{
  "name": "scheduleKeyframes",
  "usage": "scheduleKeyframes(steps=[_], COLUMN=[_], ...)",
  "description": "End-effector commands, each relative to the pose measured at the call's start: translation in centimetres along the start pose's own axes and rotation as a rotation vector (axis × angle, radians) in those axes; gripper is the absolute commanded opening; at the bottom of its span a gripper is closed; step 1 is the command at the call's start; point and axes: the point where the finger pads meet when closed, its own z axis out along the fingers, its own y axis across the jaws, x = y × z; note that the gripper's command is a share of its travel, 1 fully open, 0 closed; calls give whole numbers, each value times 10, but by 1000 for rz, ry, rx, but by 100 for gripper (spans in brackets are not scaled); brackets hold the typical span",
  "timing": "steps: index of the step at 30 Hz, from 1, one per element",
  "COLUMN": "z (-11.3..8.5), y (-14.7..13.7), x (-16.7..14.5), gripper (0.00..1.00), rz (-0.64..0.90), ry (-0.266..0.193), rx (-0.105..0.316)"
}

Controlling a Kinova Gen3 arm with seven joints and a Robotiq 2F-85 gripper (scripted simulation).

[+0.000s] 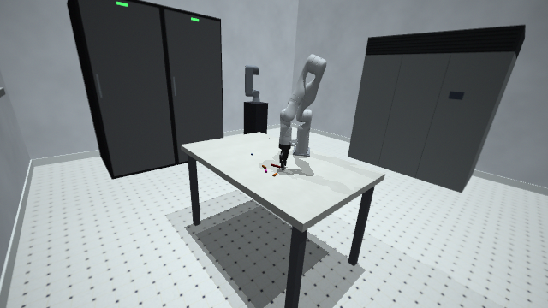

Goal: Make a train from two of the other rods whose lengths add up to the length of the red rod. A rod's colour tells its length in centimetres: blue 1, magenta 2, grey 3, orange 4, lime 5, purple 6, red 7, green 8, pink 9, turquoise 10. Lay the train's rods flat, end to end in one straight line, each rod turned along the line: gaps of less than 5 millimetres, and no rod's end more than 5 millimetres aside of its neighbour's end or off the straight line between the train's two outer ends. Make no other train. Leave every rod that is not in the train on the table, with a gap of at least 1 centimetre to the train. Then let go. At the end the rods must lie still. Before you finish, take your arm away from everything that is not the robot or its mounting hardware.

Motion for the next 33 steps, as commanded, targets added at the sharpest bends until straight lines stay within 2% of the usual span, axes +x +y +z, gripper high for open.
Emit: scheduleKeyframes(steps=[1, 14, 33], z=[0, 2, 17], y=[0, 0, 0], x=[0, 0, 0], gripper=[46, 46, 46], rz=[0, 0, 0], ry=[0, 0, 0], rx=[-1, -1, -1])
